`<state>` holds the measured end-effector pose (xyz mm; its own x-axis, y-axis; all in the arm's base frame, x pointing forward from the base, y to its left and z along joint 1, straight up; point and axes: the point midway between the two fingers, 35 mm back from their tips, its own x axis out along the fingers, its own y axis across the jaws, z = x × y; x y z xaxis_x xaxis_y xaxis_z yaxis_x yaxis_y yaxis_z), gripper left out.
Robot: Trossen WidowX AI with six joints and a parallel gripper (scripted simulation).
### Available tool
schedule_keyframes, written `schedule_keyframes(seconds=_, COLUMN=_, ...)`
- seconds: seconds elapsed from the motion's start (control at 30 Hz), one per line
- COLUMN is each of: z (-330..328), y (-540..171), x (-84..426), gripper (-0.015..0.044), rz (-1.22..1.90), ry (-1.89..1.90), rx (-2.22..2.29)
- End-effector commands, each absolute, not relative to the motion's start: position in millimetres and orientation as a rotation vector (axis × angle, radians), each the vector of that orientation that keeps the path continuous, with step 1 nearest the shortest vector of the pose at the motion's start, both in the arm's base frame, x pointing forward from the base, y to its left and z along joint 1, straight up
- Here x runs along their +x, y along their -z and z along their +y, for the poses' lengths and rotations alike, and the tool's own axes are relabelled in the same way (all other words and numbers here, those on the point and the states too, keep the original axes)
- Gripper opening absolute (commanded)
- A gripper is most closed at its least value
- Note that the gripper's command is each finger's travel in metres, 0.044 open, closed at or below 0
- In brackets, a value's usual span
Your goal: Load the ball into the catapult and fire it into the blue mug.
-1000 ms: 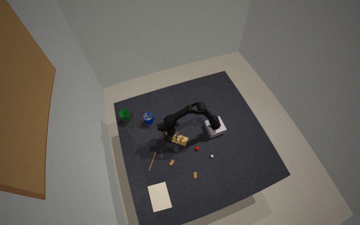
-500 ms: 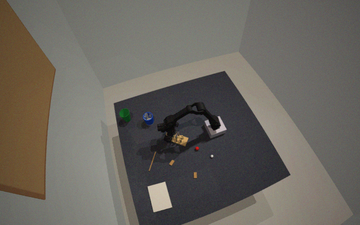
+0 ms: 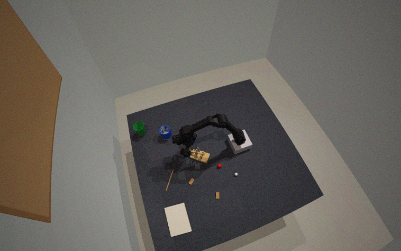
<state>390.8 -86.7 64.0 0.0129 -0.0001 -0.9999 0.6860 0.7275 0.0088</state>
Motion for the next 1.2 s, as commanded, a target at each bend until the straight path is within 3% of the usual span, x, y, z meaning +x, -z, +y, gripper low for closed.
schedule_keyframes(seconds=0.0, z=-89, y=-107, x=396, gripper=0.0420, rz=1.445, ry=0.584, rx=0.599)
schedule_keyframes(seconds=0.17, z=-89, y=-161, x=388, gripper=0.0440, rz=1.434, ry=0.584, rx=0.601)
schedule_keyframes(seconds=0.63, z=-14, y=-105, x=311, gripper=0.0440, rz=1.461, ry=0.589, rx=0.598)
schedule_keyframes(seconds=0.87, z=-14, y=-60, x=312, gripper=0.0440, rz=1.461, ry=0.589, rx=0.598)
schedule_keyframes(seconds=1.17, z=-14, y=-52, x=312, gripper=0.0440, rz=1.461, ry=0.589, rx=0.598)
